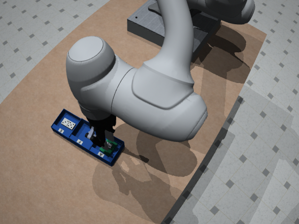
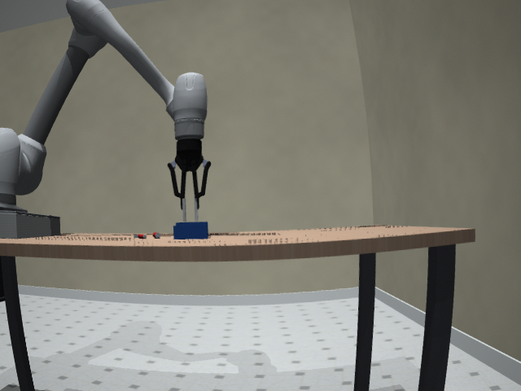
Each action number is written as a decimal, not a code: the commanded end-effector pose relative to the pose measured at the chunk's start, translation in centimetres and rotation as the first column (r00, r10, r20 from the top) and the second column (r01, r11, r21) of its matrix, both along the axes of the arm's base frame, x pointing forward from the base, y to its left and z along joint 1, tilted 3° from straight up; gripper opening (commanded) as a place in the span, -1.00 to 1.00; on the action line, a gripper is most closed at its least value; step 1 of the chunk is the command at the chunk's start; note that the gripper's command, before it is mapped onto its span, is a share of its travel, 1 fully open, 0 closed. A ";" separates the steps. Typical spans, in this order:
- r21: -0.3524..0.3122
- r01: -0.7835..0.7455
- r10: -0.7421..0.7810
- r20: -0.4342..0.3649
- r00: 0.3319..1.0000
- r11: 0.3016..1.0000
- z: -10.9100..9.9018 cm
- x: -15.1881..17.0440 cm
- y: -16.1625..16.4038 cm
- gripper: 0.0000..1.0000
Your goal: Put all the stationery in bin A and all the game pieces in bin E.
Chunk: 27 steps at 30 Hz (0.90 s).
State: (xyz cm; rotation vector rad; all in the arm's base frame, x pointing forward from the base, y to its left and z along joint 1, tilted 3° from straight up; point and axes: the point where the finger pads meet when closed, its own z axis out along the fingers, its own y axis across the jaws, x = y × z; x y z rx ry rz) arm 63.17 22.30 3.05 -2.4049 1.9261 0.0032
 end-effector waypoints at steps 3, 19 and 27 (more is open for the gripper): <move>0.000 0.000 0.000 0.000 1.000 1.000 0.8 0.0 0.0 -0.64; 0.000 0.000 0.000 0.000 1.000 1.000 2.8 -0.1 -0.1 1.00; 0.000 0.000 0.000 0.000 1.000 1.000 5.2 -0.2 -0.3 1.00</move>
